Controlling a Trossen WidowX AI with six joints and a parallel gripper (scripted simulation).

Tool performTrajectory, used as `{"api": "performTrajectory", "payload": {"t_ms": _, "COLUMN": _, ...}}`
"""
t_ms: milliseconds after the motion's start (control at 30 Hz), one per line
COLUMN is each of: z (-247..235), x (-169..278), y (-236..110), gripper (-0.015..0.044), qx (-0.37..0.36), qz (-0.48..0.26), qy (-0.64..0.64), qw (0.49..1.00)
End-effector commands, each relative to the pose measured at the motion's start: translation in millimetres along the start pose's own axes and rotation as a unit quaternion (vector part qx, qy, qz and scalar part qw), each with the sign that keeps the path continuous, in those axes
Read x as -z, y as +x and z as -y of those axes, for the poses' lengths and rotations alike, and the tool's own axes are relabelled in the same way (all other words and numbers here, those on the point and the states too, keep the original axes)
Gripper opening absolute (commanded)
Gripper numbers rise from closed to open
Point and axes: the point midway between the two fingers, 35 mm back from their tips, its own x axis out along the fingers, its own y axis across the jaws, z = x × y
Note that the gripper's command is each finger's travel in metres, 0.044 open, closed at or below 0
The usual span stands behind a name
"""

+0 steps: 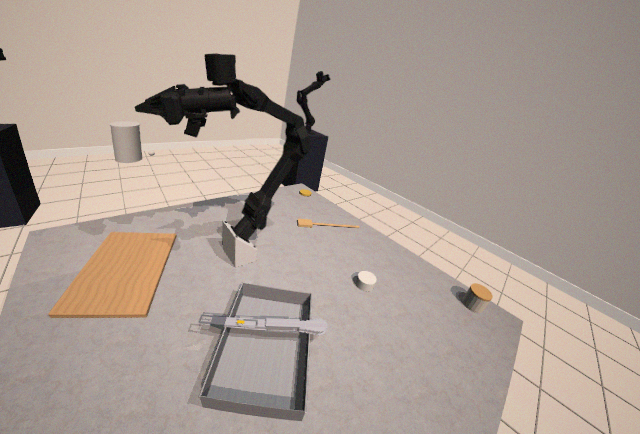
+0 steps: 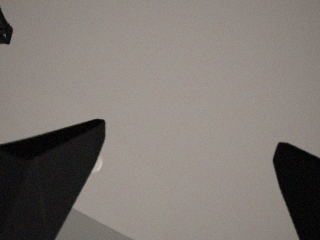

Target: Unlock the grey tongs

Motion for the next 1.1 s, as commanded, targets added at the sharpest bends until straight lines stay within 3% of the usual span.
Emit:
{"api": "performTrajectory", "payload": {"t_ms": 0, "z": 2, "x": -1, "y": 0, "gripper": 0.0374, "qx": 0.003, "qz": 0.0, "qy": 0.007, "qw": 1.0}}
{"api": "performTrajectory", "payload": {"t_ms": 167, "z": 39, "x": -15, "y": 0, "gripper": 0.026, "qx": 0.049, "qz": 0.018, "qy": 0.14, "qw": 0.989}}
{"api": "performTrajectory", "payload": {"t_ms": 433, "z": 119, "x": -60, "y": -11, "gripper": 0.026, "qx": 0.117, "qz": 0.115, "qy": 0.436, "qw": 0.885}}
{"api": "performTrajectory", "payload": {"t_ms": 1067, "z": 201, "x": -134, "y": -39, "gripper": 0.026, "qx": 0.076, "qz": 0.288, "qy": 0.716, "qw": 0.631}}
